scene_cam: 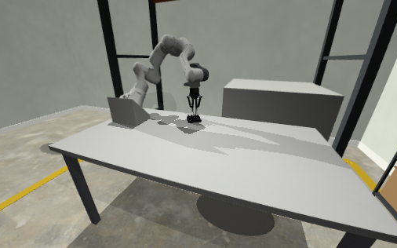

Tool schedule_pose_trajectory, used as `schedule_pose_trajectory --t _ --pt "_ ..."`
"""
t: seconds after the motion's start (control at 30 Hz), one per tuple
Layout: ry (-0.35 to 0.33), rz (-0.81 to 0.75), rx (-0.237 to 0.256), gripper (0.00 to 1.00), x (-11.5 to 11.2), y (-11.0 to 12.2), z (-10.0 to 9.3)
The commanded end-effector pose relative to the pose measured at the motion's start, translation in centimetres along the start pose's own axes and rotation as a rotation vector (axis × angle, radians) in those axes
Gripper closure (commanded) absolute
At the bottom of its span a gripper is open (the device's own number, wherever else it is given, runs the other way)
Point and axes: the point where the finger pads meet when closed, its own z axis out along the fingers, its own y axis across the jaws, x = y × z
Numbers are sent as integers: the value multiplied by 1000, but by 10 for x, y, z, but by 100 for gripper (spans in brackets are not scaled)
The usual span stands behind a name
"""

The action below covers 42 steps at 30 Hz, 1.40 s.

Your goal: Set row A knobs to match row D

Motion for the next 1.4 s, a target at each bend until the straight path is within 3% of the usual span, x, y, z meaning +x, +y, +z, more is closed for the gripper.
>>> schedule_pose_trajectory --t 0.0,1.23,1.27,1.37 --pt "1 -1 -3 88 1 1 2" --pt "1 -1 -3 88 1 1 2" --pt "1 -1 -3 95 1 1 2" --pt "1 -1 -3 95 1 1 2"
